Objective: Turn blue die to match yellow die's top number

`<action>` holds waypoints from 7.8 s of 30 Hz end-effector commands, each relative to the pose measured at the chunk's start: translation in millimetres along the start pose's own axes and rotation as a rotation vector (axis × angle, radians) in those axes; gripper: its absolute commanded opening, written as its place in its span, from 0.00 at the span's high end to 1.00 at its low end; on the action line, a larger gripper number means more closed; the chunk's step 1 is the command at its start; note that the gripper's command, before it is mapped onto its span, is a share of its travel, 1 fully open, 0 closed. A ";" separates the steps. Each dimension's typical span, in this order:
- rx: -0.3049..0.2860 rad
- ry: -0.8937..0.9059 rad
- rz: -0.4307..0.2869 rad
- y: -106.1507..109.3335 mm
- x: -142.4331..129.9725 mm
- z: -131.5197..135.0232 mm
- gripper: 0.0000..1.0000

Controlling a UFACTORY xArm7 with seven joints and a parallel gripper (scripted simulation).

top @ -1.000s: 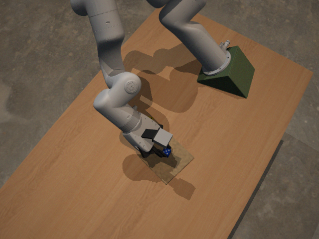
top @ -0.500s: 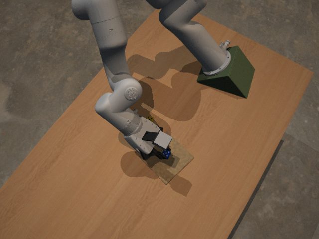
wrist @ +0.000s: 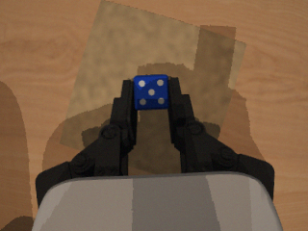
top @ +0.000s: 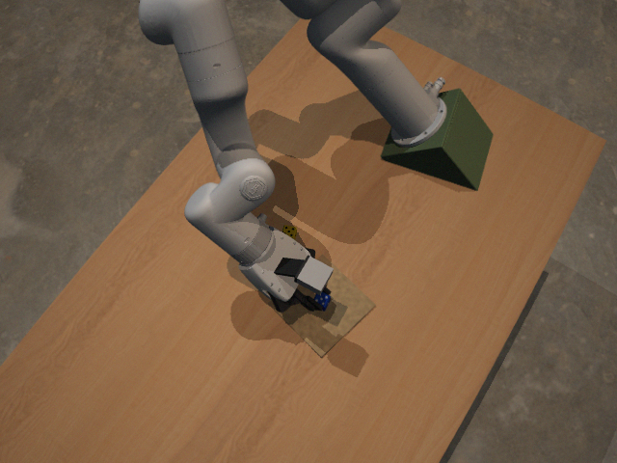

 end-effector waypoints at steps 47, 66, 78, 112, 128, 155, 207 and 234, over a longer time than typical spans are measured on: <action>-0.002 0.003 0.001 -1.0 -0.1 1.1 0.79; -0.002 0.003 0.001 -3.2 -2.3 1.2 0.79; -0.002 0.003 0.001 -3.2 -2.3 1.2 0.79; -0.002 0.003 0.001 -3.2 -2.3 1.2 0.79; -0.002 0.003 0.001 -3.2 -2.3 1.2 0.63; -0.002 0.003 0.001 -1.0 -0.2 1.1 0.37; -0.005 0.003 -0.239 44.1 51.0 -1.5 0.37; -0.020 0.002 -0.538 40.5 62.1 -1.4 0.37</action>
Point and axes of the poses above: the point where the finger pads meet when closed, its own y axis back along the fingers, its own z axis across the jaws, x = y × z, the point moved 1 cm from there along y, back along the fingers, and after that the axes turned 2 degrees about -y, right-handed, at the moved point
